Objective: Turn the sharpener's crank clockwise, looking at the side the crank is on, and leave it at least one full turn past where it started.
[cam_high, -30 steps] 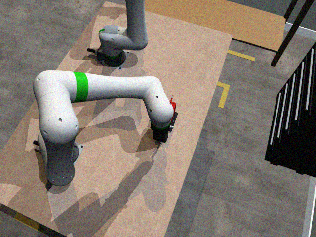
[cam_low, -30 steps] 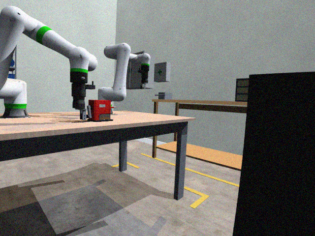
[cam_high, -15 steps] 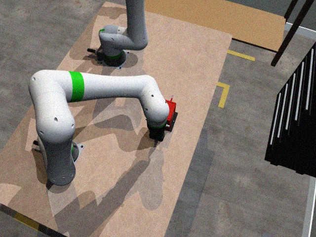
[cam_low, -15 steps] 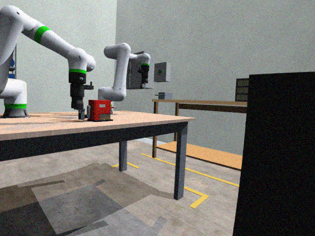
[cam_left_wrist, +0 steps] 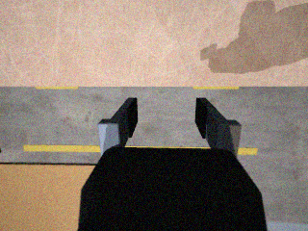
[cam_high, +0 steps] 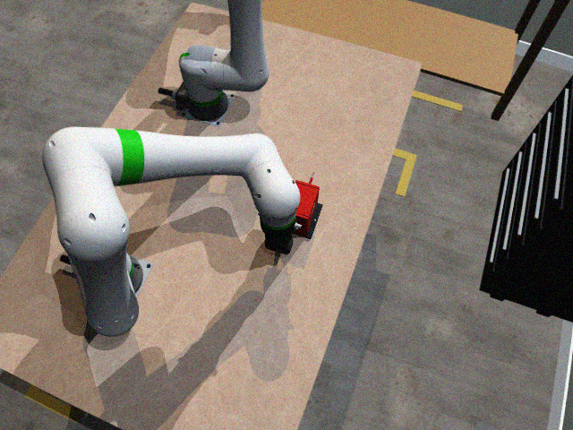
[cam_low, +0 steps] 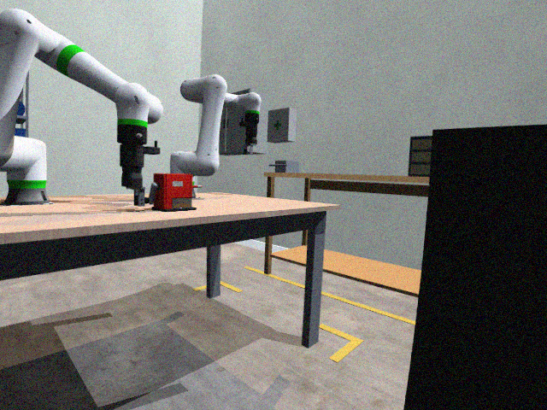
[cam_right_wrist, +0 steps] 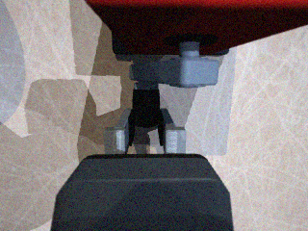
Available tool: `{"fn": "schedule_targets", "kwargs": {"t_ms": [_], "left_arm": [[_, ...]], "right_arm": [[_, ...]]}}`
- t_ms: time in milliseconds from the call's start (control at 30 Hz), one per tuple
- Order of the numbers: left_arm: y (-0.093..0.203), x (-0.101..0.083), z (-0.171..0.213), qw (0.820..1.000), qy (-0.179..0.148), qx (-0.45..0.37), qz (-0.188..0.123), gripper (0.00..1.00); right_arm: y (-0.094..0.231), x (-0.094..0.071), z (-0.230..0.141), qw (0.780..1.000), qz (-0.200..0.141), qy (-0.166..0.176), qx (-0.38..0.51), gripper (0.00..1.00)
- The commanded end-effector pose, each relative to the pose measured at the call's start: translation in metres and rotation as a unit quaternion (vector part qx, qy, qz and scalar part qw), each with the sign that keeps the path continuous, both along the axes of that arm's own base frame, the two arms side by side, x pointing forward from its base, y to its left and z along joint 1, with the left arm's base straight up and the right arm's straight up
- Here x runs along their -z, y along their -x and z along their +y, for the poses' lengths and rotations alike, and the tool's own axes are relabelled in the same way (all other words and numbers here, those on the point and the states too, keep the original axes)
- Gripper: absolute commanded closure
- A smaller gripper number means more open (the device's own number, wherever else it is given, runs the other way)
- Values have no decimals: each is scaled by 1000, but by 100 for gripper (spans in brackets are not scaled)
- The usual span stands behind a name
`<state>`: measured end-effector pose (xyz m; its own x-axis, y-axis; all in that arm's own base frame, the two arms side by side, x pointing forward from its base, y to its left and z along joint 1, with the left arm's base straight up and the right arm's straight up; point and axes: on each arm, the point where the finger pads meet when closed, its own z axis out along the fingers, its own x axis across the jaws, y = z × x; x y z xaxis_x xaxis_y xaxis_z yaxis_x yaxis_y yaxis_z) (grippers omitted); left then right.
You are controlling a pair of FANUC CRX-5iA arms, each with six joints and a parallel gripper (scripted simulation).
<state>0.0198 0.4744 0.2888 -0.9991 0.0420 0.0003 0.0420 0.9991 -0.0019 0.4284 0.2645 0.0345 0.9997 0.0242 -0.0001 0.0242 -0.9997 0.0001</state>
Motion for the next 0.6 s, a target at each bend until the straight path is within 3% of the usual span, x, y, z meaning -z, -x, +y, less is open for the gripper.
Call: {"fn": "schedule_targets", "kwargs": {"t_ms": [0,567], "left_arm": [[0,-1,0,1000,-1,0,0,0],[0,-1,0,1000,-1,0,0,0]], "right_arm": [[2,-2,0,1000,-1,0,0,100],[17,-14,0,1000,-1,0,0,100]]}}
